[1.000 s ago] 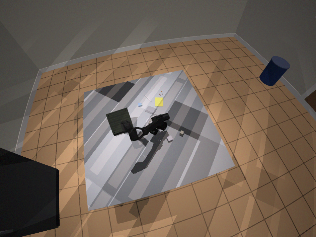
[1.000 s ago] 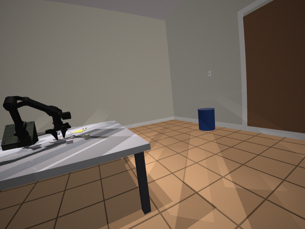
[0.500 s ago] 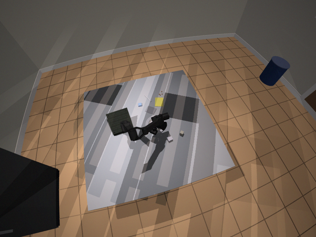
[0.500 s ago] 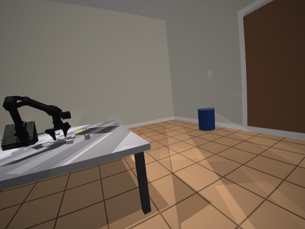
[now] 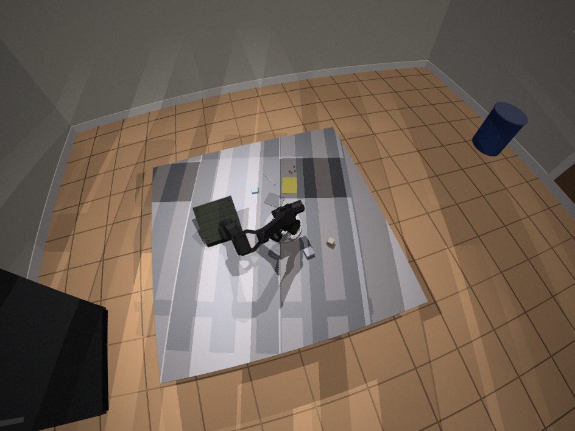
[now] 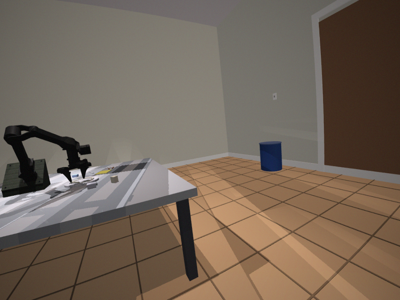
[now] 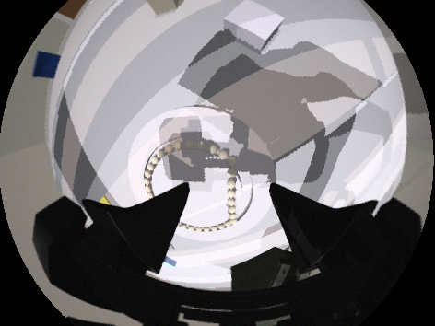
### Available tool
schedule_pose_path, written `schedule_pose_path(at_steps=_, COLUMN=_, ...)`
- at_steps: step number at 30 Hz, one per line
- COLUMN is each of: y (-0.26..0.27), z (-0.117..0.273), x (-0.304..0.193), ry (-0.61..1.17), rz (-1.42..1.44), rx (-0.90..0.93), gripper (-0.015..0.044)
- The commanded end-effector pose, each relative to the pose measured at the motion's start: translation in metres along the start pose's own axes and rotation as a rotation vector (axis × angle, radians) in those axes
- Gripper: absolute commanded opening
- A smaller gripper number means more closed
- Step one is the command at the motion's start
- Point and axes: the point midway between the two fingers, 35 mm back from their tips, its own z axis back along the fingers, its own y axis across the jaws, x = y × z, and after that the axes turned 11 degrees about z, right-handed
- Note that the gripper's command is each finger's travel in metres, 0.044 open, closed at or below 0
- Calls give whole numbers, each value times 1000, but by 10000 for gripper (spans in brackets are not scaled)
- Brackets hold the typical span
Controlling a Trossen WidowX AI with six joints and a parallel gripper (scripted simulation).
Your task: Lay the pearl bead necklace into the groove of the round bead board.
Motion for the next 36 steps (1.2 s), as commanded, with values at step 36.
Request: schedule_pose_path(at_steps=36, y=5, z=-9, x=-63, ry=-2, rz=-218, rx=2, gripper=120)
